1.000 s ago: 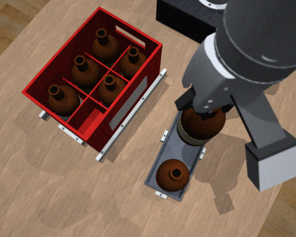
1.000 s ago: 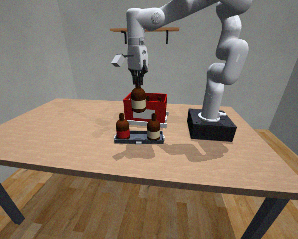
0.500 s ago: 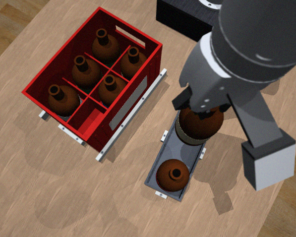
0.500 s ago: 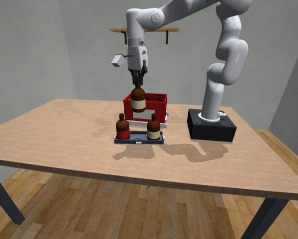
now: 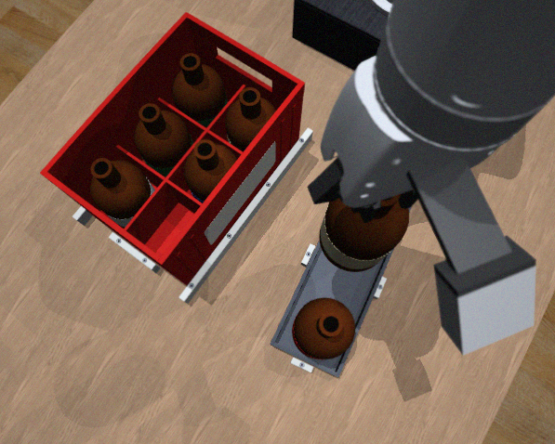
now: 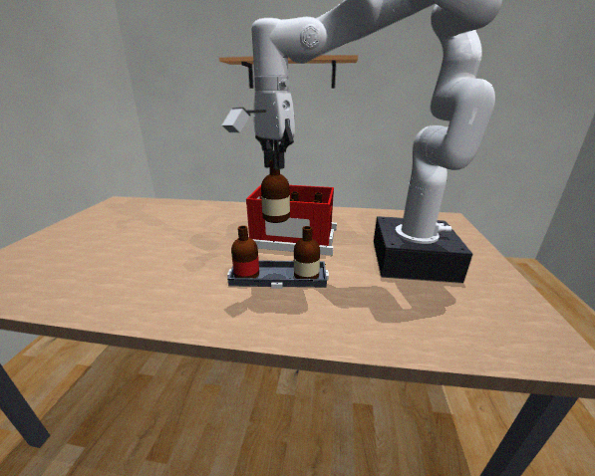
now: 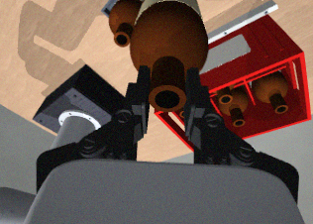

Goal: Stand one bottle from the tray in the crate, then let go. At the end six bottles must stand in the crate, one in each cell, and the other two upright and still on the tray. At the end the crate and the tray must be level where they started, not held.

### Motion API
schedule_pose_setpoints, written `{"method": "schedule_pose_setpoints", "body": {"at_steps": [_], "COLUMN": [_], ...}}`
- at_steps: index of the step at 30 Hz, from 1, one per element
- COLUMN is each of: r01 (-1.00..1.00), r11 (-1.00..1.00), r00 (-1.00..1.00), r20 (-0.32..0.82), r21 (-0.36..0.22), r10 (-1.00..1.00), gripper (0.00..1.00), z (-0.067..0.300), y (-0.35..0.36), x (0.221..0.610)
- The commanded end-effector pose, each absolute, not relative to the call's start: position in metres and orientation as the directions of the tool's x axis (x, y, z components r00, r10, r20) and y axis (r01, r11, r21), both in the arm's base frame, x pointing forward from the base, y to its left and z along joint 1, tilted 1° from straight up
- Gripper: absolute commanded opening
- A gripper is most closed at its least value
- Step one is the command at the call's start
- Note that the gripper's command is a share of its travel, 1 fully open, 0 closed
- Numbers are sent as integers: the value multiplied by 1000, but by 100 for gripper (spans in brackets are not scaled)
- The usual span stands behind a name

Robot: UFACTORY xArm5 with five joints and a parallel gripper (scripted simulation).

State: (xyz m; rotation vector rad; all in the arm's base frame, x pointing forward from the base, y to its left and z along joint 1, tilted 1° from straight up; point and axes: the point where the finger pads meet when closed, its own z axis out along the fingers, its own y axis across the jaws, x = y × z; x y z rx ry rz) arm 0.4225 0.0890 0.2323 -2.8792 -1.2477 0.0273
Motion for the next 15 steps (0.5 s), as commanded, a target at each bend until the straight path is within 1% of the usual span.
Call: {"method": "schedule_pose_setpoints", "body": {"at_steps": [1, 15], "r01": [730, 730], "r11": [-684, -684], "r00": [684, 684], "r20": [-11, -10], "r21": [-8, -8], "r10": [730, 730], "gripper": [0, 0], "z": [234, 234], "y": [87, 68], "x": [424, 430]}}
